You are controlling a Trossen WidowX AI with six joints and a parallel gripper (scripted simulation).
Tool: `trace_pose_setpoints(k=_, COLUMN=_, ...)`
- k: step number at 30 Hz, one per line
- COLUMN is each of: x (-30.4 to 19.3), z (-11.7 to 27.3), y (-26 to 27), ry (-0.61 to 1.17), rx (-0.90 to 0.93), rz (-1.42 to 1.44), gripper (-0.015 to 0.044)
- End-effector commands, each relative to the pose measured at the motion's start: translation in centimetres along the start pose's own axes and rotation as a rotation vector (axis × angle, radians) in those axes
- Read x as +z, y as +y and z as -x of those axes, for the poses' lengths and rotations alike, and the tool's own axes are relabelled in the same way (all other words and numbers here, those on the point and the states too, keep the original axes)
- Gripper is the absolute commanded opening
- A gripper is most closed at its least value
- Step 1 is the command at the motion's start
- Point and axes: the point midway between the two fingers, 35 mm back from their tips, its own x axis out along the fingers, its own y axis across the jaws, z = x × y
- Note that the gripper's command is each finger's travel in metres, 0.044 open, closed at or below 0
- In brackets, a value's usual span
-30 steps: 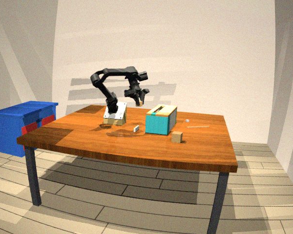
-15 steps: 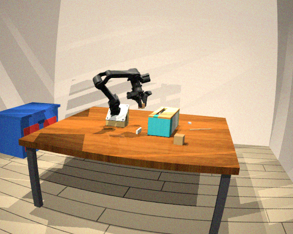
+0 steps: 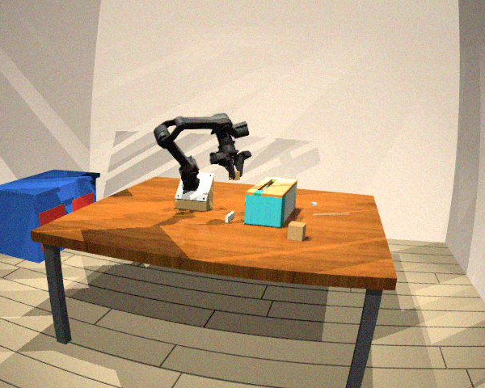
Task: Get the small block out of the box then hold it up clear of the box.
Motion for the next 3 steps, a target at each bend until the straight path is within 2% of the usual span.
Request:
trace_pose_setpoints(k=1, x=-0.06, z=0.01, y=0.02, ry=0.003, rx=0.003, rz=0.006, gripper=0.0000)
trace_pose_setpoints(k=3, x=-0.06, z=0.01, y=0.02, ry=0.003, rx=0.003, rz=0.006, gripper=0.0000)
